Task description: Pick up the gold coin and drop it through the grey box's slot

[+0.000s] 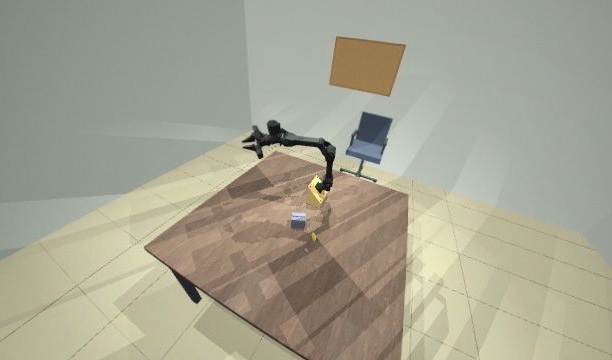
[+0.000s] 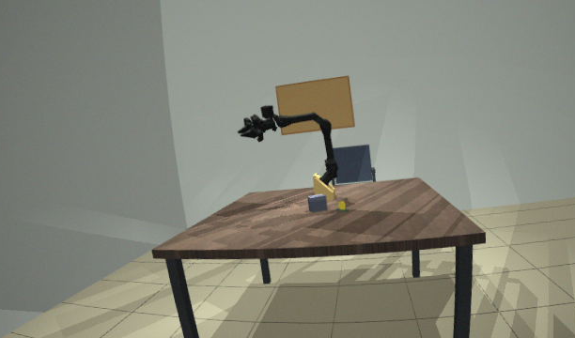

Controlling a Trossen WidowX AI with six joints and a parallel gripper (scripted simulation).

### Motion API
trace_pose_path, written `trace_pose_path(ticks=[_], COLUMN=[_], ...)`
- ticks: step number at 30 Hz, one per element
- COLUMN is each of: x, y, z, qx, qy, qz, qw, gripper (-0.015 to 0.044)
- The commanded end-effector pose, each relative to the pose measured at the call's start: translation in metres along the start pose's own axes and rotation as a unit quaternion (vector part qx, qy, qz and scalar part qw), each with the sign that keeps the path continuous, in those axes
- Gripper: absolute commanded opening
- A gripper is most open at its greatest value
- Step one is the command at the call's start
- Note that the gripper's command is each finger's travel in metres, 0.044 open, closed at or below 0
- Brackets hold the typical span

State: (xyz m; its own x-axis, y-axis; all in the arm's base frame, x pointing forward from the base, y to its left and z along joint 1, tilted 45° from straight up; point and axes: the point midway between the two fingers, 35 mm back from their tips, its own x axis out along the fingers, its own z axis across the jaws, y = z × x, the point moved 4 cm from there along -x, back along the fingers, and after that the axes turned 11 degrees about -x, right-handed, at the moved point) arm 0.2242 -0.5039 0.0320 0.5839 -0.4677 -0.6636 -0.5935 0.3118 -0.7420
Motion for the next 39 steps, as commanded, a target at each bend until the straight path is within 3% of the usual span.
trace_pose_path(ticks=[1, 11, 23, 32, 39], x=[0.002, -0.026, -0.125, -0.231, -0.237], y=[-0.014, -0.040, -0.028, -0.001, 0.017], z=[0.052, 0.215, 0.383, 0.467, 0.489], qx=[-0.046, -0.193, -0.347, -0.426, -0.430], qy=[-0.067, -0.267, -0.487, -0.619, -0.628], qz=[0.020, 0.069, 0.111, 0.133, 0.135], qw=[0.996, 0.942, 0.794, 0.646, 0.635], gripper=[0.0161, 0.0161, 0.0161, 0.0161, 0.0161])
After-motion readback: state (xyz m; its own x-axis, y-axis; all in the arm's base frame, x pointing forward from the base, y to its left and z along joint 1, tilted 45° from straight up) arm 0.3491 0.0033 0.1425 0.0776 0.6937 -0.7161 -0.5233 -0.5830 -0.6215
